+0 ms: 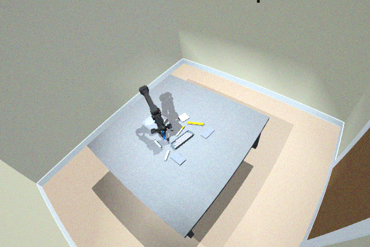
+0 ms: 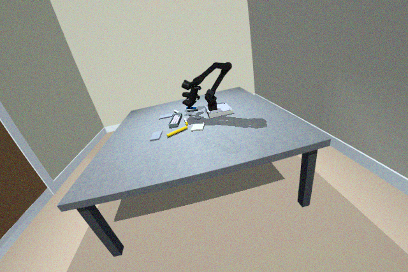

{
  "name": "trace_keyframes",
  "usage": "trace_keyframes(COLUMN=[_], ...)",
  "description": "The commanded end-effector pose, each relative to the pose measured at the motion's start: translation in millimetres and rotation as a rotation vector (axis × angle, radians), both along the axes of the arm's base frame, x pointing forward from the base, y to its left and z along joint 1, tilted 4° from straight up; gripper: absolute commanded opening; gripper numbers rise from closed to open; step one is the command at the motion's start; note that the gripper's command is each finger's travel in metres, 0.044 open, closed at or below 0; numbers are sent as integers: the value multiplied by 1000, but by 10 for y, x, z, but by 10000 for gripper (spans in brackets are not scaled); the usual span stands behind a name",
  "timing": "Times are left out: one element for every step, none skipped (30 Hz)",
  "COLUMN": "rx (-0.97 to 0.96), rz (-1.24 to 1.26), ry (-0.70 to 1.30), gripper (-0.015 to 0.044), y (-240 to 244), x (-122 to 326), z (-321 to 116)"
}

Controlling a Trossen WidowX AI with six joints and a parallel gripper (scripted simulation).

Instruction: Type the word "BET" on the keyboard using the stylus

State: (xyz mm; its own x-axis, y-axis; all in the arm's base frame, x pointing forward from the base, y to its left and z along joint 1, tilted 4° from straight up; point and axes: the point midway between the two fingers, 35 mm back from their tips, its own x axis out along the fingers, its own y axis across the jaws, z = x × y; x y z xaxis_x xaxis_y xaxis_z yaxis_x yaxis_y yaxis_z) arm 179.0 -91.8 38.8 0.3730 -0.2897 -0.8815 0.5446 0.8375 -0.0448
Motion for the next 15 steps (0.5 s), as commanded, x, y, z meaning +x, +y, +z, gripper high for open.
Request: trace_keyframes(rx=[4,18,40,68,95,122,149,177,204,231,259,286,313,340,368], rz=[-1,-5,-11,-19,-27,-35,-44,-53,-62,-72,-82,-92,-103,-114,-125], ry=[0,-1,-3,-4,-5,-6,-6,-6,-5,-3,-2,0,3,6,10], gripper=[0,0,0,0,0,0,0,0,0,0,0,0,0,0,0], y=[4,16,37,62,87,113,138,164,190,215,241,267,293,320,346], x=[5,18,41,68,96,123,150,177,204,231,258,285,312,339,365], z=[1,5,12,19,27,35,43,51,59,67,75,83,91,99,108])
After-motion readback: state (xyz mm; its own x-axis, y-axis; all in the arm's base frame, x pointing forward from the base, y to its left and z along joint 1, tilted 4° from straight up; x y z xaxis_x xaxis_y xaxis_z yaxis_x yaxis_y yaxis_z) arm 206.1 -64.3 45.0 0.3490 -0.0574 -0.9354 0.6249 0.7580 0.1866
